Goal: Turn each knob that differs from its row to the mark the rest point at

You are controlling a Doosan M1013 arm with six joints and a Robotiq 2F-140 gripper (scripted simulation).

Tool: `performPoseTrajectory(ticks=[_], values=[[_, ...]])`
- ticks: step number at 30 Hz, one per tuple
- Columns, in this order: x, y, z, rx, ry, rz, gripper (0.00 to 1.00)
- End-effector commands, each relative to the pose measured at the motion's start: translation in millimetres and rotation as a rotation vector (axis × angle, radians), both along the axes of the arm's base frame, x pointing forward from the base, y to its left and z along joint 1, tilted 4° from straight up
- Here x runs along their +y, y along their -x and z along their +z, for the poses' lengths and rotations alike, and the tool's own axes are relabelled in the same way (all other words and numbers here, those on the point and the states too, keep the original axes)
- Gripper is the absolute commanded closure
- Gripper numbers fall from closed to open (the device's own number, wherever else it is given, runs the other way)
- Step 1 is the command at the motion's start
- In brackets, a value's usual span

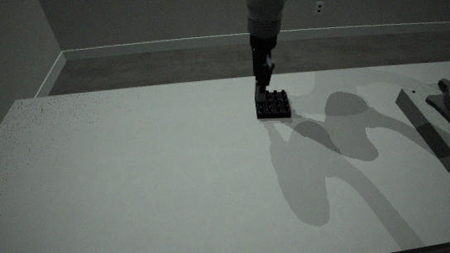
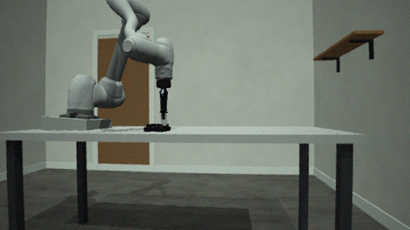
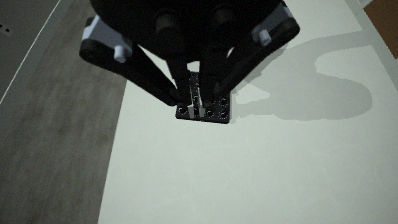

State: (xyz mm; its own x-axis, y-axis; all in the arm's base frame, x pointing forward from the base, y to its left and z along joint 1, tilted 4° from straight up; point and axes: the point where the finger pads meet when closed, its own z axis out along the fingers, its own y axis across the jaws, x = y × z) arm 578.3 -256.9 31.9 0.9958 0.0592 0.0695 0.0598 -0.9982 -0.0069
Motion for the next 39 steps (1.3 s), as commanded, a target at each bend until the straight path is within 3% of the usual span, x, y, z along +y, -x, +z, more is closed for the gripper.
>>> performPoseTrajectory(ticks=[1, 23, 39], values=[[0.0, 0.0, 0.1, 0.000, 0.000, 0.000, 0.95], [0.0, 0.0, 0.1, 0.000, 0.002, 0.022, 0.95], [0.0, 0.0, 0.1, -0.003, 0.015, 0.219, 0.95]])
